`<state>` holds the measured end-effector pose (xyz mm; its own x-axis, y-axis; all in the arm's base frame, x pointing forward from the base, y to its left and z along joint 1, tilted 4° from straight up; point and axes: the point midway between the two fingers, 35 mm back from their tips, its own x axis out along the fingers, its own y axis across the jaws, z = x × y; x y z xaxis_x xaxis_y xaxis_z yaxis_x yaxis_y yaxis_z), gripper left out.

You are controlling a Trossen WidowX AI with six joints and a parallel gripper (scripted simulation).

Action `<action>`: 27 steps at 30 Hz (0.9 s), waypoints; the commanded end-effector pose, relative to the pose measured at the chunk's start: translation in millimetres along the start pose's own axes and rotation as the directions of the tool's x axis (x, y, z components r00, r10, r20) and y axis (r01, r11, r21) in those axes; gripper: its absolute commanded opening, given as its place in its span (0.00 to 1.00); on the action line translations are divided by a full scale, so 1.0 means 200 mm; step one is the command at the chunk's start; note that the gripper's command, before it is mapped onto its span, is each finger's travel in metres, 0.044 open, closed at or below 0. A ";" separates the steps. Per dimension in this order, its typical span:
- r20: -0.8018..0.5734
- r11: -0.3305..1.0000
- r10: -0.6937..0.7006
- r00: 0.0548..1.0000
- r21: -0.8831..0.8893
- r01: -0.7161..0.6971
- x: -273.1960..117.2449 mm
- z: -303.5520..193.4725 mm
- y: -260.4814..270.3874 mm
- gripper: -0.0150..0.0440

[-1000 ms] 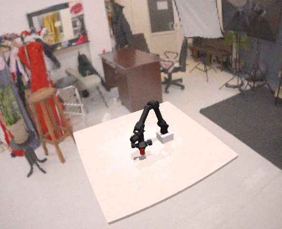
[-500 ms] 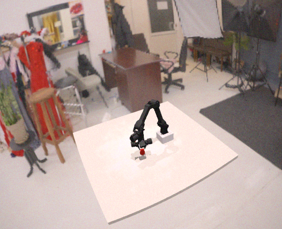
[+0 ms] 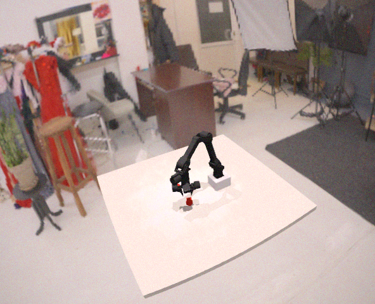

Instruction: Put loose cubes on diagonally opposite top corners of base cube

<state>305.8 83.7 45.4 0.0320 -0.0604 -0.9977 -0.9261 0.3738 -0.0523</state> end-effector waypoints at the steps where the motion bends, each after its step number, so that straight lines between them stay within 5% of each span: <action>1: 0.002 0.995 -0.004 1.000 0.098 0.003 -0.03 -0.12 -0.09 0.70; 22: -0.016 0.778 -0.010 1.000 0.629 0.018 -0.22 -0.98 -0.32 0.70; 27: -0.017 0.766 -0.010 1.000 0.643 0.019 -0.21 -1.01 -0.32 0.70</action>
<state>288.7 -122.2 99.7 0.0339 -0.0803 -0.9962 -0.4787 0.8737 -0.0867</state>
